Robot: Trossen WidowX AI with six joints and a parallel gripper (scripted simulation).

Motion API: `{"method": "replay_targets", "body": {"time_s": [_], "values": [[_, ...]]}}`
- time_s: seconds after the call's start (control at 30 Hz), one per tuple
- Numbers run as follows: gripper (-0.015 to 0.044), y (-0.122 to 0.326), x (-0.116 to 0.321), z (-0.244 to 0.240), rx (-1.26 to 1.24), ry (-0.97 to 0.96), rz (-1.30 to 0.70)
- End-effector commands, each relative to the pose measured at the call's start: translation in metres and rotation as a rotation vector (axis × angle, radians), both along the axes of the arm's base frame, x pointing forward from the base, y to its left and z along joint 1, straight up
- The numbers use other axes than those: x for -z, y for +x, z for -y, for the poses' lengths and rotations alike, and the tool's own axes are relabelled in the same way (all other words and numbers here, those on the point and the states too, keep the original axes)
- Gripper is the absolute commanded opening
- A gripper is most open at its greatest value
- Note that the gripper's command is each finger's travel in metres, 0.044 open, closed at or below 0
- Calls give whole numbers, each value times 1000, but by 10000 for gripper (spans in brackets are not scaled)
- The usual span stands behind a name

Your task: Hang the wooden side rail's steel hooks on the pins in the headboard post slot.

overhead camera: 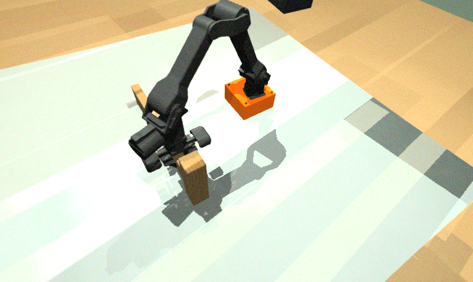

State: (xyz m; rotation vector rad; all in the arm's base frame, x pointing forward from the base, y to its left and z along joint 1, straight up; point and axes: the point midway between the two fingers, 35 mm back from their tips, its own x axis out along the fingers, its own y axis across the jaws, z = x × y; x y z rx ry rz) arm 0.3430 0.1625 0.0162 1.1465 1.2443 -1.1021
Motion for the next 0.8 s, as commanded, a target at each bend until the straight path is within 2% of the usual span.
{"method": "replay_targets", "body": {"time_s": [0.0,0.77], "values": [[0,1,0,-1,-2,5,3],[0,1,4,-1,-2,5,3]]}}
